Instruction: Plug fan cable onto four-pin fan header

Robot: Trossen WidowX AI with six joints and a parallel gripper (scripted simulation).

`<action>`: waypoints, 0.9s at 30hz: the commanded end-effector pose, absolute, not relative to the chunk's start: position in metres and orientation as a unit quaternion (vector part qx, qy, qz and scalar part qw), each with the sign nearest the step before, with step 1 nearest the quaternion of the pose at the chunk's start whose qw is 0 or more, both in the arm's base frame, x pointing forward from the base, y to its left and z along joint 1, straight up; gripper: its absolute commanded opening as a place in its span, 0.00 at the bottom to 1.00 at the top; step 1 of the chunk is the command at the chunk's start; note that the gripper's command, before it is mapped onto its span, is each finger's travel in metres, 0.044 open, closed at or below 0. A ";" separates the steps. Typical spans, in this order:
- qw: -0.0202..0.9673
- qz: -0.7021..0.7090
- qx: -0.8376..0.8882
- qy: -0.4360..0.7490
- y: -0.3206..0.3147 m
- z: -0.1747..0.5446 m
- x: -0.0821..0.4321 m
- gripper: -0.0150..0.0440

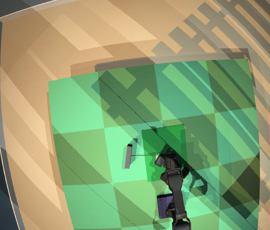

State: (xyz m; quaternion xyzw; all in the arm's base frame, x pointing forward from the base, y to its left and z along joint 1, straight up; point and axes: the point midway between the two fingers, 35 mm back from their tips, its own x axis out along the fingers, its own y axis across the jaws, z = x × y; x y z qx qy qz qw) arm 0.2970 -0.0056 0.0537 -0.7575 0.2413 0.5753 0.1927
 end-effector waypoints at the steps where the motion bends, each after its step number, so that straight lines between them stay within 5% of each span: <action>1: 0.193 0.574 -0.759 0.239 -0.005 0.069 0.298 0.25; 18: 0.195 0.575 -0.758 0.239 -0.005 0.112 0.291 0.25; 27: 0.302 0.552 -0.710 0.317 -0.007 0.114 0.299 0.25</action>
